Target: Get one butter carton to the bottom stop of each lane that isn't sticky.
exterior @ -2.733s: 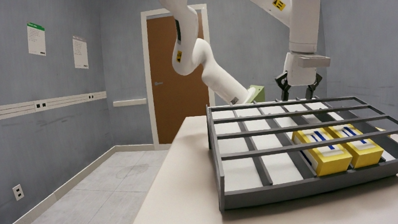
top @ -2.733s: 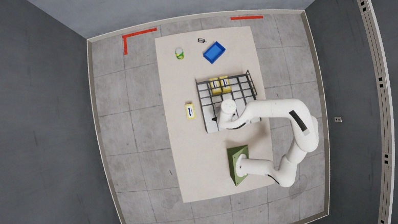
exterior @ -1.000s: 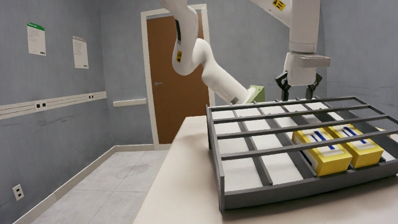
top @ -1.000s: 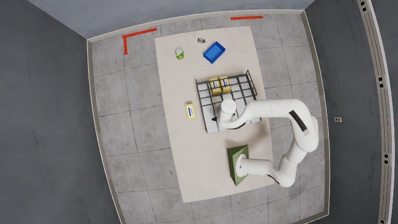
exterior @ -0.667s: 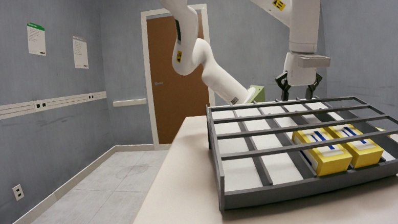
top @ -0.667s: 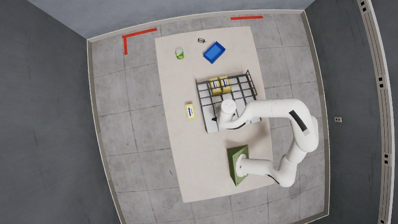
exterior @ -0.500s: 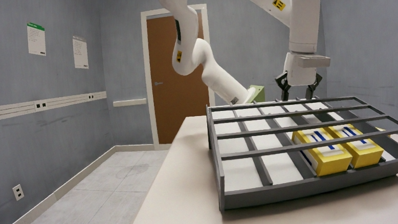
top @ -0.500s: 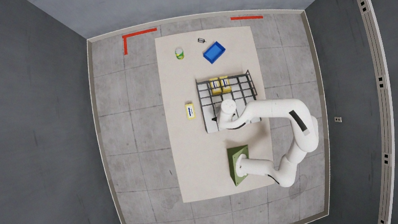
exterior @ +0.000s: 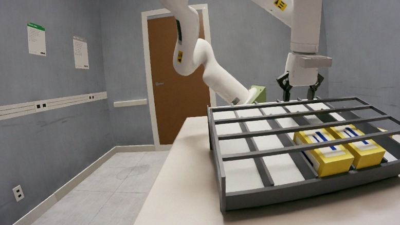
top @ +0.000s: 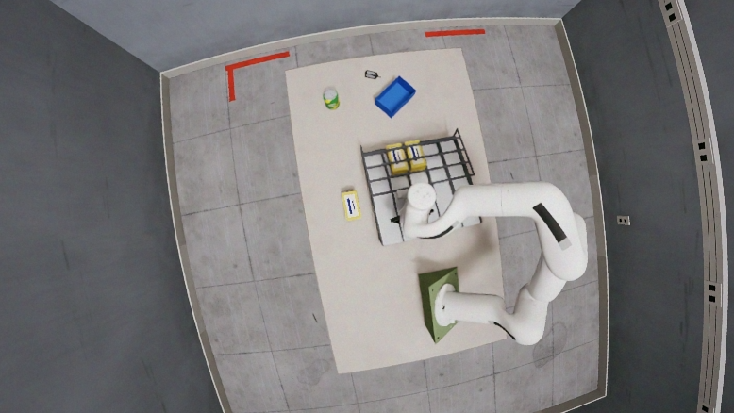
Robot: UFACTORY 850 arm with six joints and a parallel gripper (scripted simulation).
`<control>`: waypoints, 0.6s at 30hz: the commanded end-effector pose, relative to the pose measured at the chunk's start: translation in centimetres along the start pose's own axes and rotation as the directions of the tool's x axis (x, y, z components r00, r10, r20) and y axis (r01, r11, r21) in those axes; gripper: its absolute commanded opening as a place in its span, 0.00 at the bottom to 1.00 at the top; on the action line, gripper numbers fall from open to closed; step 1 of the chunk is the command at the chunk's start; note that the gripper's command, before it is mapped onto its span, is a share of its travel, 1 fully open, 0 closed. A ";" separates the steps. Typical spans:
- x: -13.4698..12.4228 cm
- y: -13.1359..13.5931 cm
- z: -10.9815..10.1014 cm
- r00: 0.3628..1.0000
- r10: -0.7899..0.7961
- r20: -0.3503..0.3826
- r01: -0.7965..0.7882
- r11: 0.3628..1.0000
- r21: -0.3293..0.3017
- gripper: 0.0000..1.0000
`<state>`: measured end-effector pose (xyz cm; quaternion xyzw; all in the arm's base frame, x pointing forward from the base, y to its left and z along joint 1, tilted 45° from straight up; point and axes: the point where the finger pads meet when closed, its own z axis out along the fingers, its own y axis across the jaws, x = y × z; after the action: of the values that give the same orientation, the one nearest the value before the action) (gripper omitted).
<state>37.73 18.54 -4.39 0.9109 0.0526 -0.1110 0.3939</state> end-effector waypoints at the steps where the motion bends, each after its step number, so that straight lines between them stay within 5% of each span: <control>1: 0.0 0.0 -0.1 1.000 0.000 -0.001 0.000 1.000 0.001 1.00; 6: 0.0 0.0 -0.1 1.000 0.000 -0.001 0.000 1.000 0.001 1.00; 7: 0.1 0.0 -2.8 1.000 0.000 -0.001 0.000 1.000 0.001 1.00; 18: 0.1 0.0 -2.8 1.000 0.000 -0.001 0.000 1.000 0.001 1.00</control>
<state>38.20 20.46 -2.59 0.9108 0.0526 -0.1111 0.3940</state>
